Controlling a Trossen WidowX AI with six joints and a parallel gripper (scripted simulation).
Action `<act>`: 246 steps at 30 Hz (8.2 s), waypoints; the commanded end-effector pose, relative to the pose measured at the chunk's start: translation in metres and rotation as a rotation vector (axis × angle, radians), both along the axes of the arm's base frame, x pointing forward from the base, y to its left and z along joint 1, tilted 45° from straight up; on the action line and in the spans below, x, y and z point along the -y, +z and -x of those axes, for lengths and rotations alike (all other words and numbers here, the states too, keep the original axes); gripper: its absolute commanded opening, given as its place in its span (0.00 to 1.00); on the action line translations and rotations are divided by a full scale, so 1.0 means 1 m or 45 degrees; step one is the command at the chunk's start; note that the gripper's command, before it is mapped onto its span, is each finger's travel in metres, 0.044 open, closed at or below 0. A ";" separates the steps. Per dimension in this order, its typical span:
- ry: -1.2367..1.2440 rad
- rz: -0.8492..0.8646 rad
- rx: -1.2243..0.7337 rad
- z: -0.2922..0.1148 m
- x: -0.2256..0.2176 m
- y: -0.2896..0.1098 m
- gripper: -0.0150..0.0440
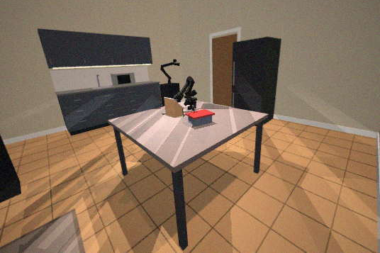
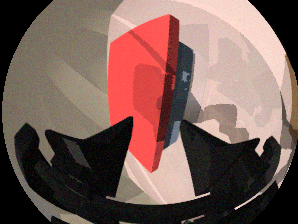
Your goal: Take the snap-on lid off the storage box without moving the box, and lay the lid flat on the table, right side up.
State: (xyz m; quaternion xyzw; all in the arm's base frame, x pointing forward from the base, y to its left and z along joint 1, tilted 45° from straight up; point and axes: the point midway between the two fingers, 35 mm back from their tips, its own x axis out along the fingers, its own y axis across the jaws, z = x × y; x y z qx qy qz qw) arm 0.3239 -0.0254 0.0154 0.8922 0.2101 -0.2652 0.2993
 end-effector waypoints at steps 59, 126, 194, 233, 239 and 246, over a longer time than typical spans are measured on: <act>-0.006 0.000 0.009 -0.022 -0.005 -0.017 0.25; -0.011 -0.003 0.007 -0.021 0.003 -0.010 0.25; -0.011 -0.002 0.007 -0.026 0.005 -0.011 0.25; -0.011 0.000 0.009 -0.032 0.039 0.019 0.25; -0.011 0.001 0.009 -0.035 0.046 0.024 0.25; -0.011 0.001 0.009 -0.039 0.054 0.029 0.25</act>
